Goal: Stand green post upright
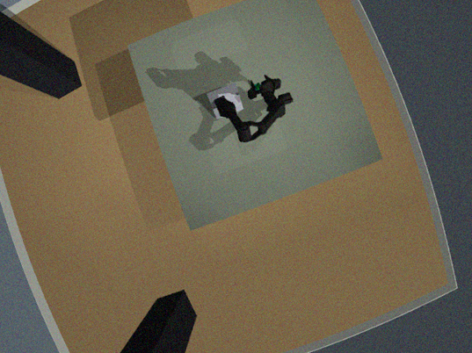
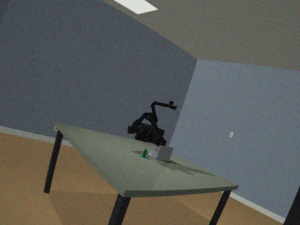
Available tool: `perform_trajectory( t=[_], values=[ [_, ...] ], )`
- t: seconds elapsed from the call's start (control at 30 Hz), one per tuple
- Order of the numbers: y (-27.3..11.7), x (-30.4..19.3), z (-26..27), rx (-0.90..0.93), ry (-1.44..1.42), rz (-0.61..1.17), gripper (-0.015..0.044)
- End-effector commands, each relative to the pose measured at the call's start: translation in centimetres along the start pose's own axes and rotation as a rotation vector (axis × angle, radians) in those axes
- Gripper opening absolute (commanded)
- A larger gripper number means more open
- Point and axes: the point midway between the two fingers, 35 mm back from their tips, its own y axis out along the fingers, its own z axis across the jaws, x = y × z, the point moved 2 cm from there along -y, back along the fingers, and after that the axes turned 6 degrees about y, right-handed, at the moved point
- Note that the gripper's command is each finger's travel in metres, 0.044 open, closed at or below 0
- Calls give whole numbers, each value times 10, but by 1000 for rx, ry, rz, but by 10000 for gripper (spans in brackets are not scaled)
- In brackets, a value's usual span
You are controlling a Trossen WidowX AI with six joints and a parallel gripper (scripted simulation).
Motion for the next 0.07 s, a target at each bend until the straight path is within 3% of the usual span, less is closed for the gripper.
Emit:
perform_trajectory(
  t=[0.0, 0.03],
  values=[
    [10, 7, 3, 84, 53, 153, 400],
    [12, 8, 4, 103, 68, 202, 400]
  ],
)
